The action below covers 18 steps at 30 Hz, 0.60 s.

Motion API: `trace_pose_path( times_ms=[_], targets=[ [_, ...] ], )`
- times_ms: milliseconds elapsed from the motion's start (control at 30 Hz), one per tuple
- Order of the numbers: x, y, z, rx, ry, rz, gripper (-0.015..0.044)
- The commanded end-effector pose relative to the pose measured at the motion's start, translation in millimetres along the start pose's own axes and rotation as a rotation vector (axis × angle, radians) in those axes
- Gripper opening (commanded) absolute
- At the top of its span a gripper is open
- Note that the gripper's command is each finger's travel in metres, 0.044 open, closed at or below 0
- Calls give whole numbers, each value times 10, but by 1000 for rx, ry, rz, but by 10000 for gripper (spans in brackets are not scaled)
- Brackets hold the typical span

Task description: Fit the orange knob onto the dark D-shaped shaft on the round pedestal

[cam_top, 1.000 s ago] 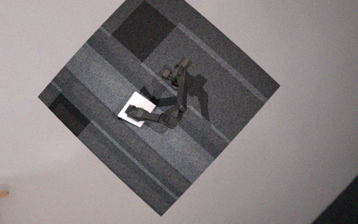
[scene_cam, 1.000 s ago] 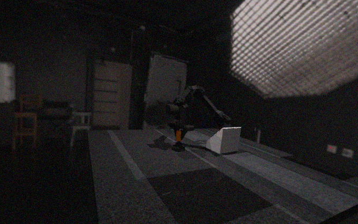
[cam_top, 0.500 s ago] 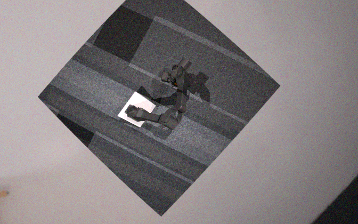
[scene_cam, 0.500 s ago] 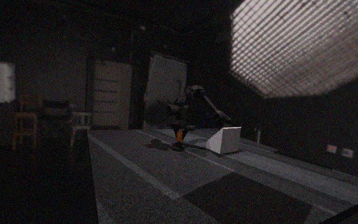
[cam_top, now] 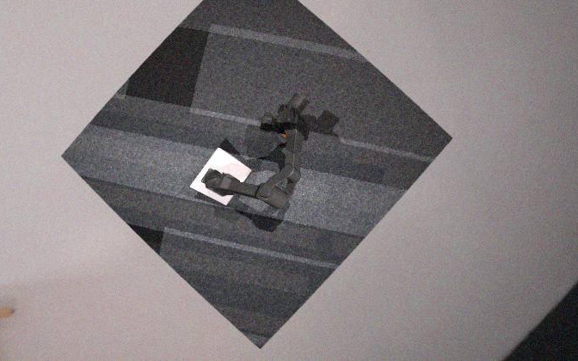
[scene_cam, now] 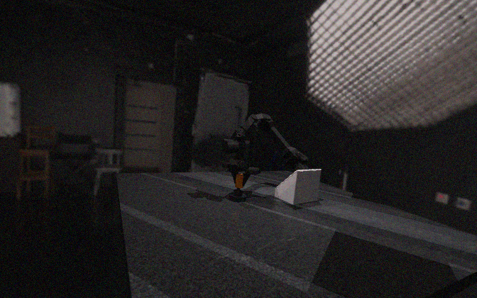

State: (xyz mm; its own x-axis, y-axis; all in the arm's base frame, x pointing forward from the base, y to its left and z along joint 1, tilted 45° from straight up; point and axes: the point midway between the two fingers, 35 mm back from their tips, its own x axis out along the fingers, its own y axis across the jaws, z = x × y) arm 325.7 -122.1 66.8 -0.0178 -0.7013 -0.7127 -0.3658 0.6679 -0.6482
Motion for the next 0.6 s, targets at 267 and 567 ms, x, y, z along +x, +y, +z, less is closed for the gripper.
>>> trace_pose_path(
  times_ms=[267,567],
  targets=[
    [-43,-16,23,-81,0,-1,0],
    [2,-49,51,-214,0,-1,0]
  ],
)
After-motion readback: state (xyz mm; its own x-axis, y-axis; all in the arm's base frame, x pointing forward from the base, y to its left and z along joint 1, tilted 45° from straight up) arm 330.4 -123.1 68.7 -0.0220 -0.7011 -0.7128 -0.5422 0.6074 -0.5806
